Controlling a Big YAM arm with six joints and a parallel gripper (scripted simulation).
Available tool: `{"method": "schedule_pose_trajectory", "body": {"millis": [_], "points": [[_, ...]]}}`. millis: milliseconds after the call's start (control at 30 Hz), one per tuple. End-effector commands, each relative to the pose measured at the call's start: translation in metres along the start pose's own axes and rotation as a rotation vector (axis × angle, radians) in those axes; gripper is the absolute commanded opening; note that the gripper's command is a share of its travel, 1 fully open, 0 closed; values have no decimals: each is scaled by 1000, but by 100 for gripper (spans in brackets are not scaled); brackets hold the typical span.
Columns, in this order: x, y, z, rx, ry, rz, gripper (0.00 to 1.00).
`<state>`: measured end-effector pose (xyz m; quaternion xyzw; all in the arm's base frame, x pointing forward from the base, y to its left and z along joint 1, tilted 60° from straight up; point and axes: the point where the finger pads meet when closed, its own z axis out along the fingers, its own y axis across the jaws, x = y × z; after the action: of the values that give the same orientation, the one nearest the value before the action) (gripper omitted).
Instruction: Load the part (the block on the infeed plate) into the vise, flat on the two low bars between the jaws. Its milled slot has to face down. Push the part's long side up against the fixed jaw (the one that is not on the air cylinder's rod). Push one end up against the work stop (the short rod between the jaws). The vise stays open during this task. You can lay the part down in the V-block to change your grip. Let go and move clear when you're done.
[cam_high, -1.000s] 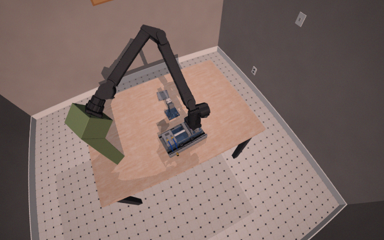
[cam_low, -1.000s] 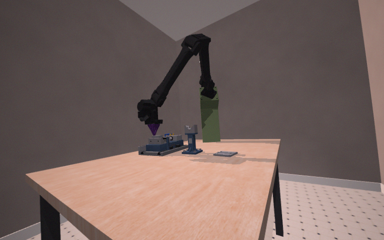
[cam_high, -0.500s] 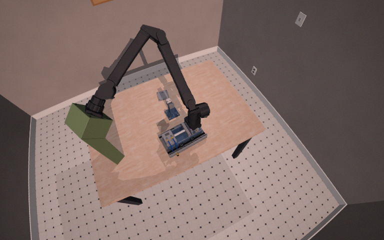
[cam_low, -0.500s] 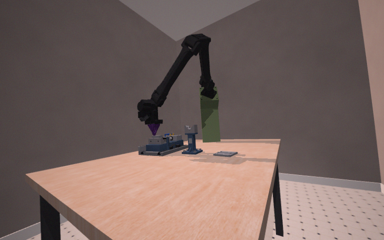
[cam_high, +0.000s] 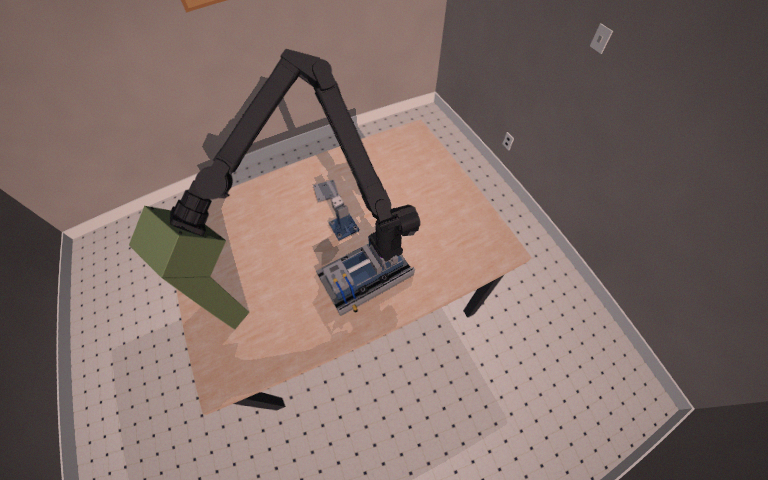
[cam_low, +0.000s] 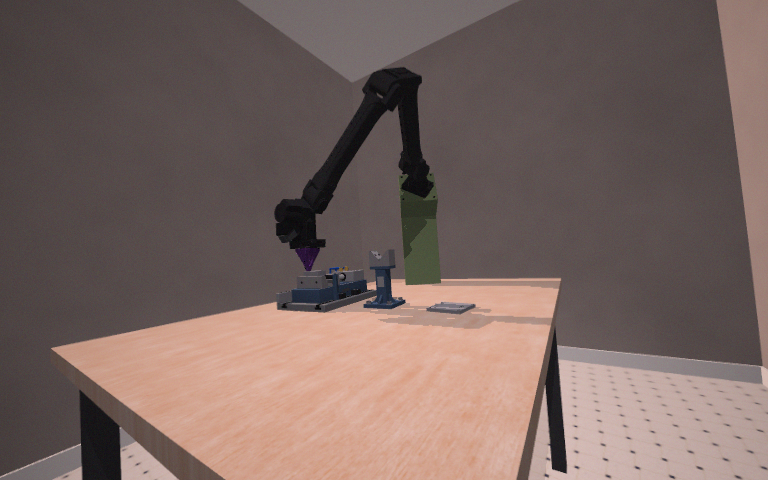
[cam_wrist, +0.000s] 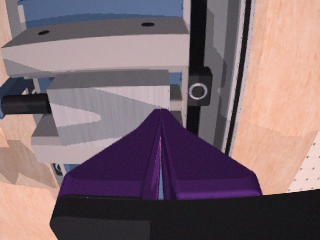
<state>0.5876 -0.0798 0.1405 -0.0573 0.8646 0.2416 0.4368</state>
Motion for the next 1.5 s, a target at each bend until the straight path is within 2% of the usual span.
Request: {"method": "schedule_pose_trajectory", "body": {"millis": [0, 500, 900, 1067, 1367, 1467], "points": [[-5, 18, 8, -21, -5, -17, 0], [-4, 18, 8, -21, -5, -17, 0], [-1, 4, 14, -28, 11, -24, 0], [0, -25, 1, 8, 1, -2, 0], [5, -32, 0, 1, 8, 6, 0], [-5, -31, -4, 3, -7, -8, 0]]}}
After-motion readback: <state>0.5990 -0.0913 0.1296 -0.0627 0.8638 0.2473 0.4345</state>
